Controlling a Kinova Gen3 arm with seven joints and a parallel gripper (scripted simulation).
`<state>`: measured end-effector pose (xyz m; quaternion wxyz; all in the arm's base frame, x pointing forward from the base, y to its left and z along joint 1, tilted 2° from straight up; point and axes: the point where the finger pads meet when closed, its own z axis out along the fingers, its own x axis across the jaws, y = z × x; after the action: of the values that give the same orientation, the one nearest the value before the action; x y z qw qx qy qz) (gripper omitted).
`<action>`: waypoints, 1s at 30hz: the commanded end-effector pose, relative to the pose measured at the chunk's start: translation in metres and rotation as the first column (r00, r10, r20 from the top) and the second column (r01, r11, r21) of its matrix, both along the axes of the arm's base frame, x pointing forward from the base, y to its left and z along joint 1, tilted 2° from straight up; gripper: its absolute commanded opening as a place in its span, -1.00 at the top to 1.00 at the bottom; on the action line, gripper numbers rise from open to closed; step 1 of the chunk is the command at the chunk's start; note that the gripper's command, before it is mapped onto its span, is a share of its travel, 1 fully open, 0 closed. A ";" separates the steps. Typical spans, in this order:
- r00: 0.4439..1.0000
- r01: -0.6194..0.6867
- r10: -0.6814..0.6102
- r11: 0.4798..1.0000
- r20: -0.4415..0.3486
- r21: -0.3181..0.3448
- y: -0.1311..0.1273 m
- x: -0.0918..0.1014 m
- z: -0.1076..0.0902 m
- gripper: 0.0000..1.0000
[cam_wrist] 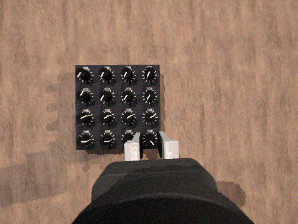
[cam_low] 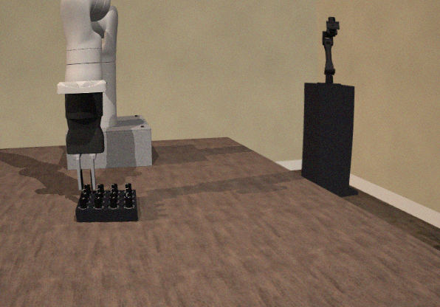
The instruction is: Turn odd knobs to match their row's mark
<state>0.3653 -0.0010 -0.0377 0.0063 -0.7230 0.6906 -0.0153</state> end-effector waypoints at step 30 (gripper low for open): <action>1.000 0.002 -0.002 1.000 0.004 0.000 0.000 0.000 0.037 0.07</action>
<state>0.3648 -0.0011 -0.0010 0.0072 -0.7224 0.6912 -0.0158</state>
